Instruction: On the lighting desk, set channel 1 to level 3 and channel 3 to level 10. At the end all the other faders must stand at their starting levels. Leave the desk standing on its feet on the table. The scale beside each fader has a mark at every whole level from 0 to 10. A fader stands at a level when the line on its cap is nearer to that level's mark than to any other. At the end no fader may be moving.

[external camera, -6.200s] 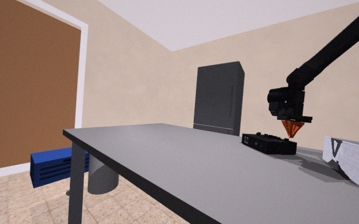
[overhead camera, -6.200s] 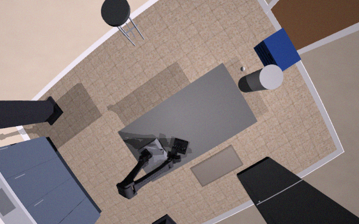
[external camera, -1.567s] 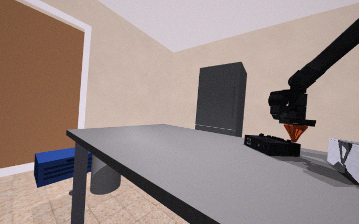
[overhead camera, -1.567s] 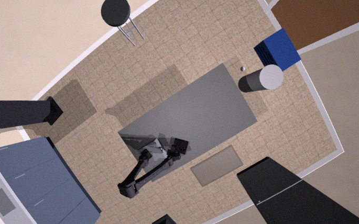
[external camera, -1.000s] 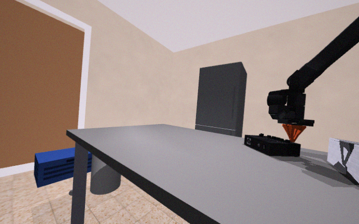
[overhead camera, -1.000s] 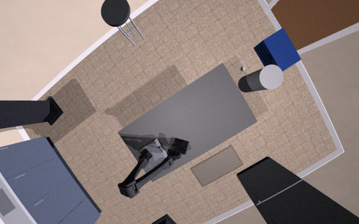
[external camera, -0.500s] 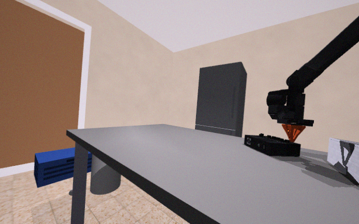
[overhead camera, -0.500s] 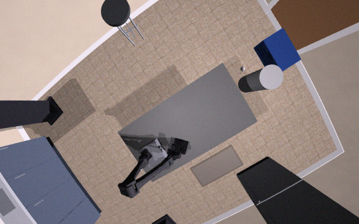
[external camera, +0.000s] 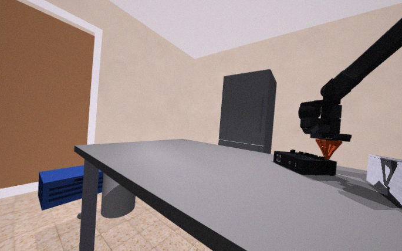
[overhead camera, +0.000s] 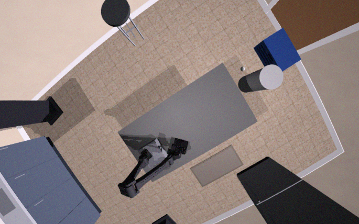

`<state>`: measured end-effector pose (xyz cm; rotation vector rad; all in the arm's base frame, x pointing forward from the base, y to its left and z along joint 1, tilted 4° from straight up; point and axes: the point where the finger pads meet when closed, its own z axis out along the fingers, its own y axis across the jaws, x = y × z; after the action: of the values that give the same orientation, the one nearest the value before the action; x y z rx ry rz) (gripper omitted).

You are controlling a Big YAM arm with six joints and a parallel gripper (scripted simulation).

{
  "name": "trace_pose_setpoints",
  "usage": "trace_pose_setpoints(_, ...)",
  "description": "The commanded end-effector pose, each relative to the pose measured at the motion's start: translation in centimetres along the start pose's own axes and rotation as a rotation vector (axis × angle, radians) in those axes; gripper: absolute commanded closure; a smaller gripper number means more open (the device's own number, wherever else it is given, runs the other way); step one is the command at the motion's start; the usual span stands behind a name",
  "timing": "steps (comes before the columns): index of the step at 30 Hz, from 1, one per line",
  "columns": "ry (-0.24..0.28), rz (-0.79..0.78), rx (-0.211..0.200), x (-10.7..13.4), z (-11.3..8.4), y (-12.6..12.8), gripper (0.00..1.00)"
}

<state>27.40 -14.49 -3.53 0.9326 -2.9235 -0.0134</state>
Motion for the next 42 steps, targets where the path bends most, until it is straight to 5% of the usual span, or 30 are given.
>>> trace_pose_setpoints(1,-0.022,0.002,0.033,-1.6,-1.2,-2.2,1.0)
trace_pose_setpoints(42,-0.034,0.003,0.059,-0.6,-2.0,-2.9,1.0)
